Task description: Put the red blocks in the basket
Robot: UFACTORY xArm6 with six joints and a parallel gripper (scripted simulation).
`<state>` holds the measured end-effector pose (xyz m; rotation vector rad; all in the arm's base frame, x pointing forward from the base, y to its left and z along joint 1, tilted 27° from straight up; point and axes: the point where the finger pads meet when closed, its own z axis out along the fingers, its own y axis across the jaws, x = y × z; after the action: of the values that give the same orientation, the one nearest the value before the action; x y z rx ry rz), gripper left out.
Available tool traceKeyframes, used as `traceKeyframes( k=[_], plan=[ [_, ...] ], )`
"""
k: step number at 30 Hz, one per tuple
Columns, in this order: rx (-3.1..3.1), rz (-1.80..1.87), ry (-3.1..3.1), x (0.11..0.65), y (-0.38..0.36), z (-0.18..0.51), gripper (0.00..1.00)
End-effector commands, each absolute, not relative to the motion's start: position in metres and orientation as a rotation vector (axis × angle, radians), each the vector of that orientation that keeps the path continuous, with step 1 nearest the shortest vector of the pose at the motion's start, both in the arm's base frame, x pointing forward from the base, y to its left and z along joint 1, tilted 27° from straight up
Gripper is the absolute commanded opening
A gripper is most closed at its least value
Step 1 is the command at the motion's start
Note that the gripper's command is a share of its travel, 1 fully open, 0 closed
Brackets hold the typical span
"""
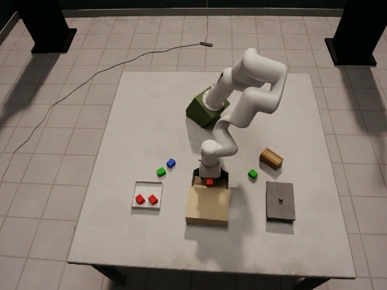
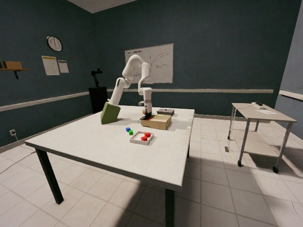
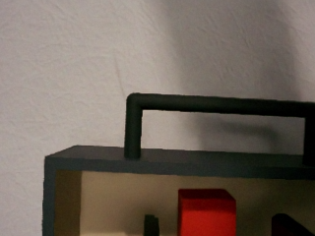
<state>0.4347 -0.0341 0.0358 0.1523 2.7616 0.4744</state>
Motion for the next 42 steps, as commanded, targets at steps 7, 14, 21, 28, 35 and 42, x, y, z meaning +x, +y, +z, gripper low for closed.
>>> traceKeyframes(
  k=[7,14,21,28,35,42],
  plan=[
    [0.152,0.473,2.759,0.4359,-0.0345,0.0365,0.69],
    [0.152,0.473,2.759,0.4365,-0.0347,0.0367,0.69],
    [0.152,0.473,2.759,0.4368,-0.0348,0.0367,0.69],
    [0.152,0.473,2.759,0.4369,-0.0347,0.0365,0.69],
    [0.152,0.473,2.759,0.4374,-0.0343,0.0353,0.69],
    [0.152,0.473,2.759,0.4388,-0.0330,0.0316,0.69]
  ],
)
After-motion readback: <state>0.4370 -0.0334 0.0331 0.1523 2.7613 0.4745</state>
